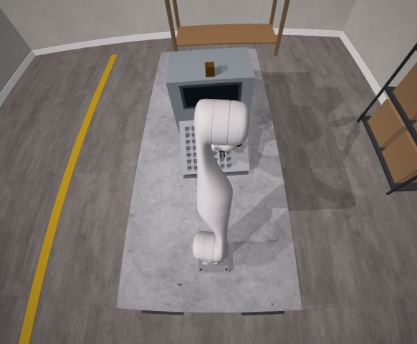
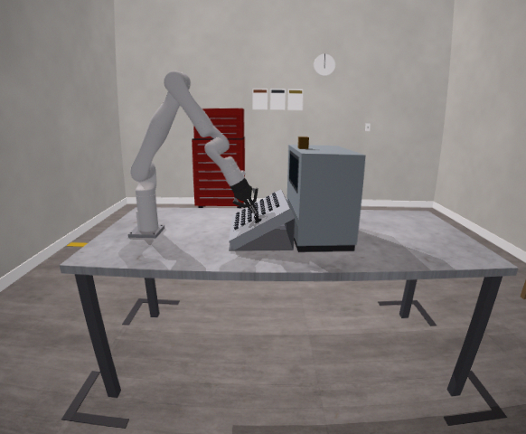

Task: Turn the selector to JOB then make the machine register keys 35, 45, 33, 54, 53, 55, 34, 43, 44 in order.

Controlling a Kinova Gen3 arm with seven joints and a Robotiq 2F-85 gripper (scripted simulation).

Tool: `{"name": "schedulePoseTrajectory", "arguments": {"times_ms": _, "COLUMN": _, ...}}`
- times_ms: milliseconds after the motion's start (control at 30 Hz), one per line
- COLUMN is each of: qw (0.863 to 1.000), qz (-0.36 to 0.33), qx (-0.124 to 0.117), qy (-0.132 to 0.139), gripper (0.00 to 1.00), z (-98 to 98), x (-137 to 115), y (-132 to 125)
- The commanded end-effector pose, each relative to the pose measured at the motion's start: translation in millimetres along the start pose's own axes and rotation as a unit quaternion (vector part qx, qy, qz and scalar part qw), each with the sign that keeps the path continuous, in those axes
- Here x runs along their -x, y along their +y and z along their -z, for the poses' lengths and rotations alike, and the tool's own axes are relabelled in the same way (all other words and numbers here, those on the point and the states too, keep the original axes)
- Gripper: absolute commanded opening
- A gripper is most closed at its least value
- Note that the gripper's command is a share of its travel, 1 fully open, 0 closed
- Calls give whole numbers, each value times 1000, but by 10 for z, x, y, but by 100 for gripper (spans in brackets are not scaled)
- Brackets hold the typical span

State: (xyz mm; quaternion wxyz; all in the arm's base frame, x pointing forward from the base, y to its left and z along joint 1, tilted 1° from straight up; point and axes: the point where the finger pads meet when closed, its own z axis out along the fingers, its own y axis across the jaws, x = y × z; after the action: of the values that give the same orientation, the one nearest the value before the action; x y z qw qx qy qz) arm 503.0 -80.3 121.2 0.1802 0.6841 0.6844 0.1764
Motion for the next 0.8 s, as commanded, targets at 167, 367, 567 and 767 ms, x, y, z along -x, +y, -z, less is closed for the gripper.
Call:
{"name": "schedulePoseTrajectory", "arguments": {"times_ms": 167, "qw": 1000, "qz": 4, "qx": 1, "qy": 1, "gripper": 10, "z": 134, "x": -28, "y": 2}}
{"name": "schedulePoseTrajectory", "arguments": {"times_ms": 367, "qw": 1000, "qz": 4, "qx": 1, "qy": 2, "gripper": 10, "z": 224, "x": -29, "y": 1}}
{"name": "schedulePoseTrajectory", "arguments": {"times_ms": 567, "qw": 1000, "qz": 4, "qx": 1, "qy": 2, "gripper": 10, "z": 272, "x": -28, "y": 5}}
{"name": "schedulePoseTrajectory", "arguments": {"times_ms": 767, "qw": 1000, "qz": 3, "qx": 1, "qy": 1, "gripper": 10, "z": 279, "x": -27, "y": 7}}
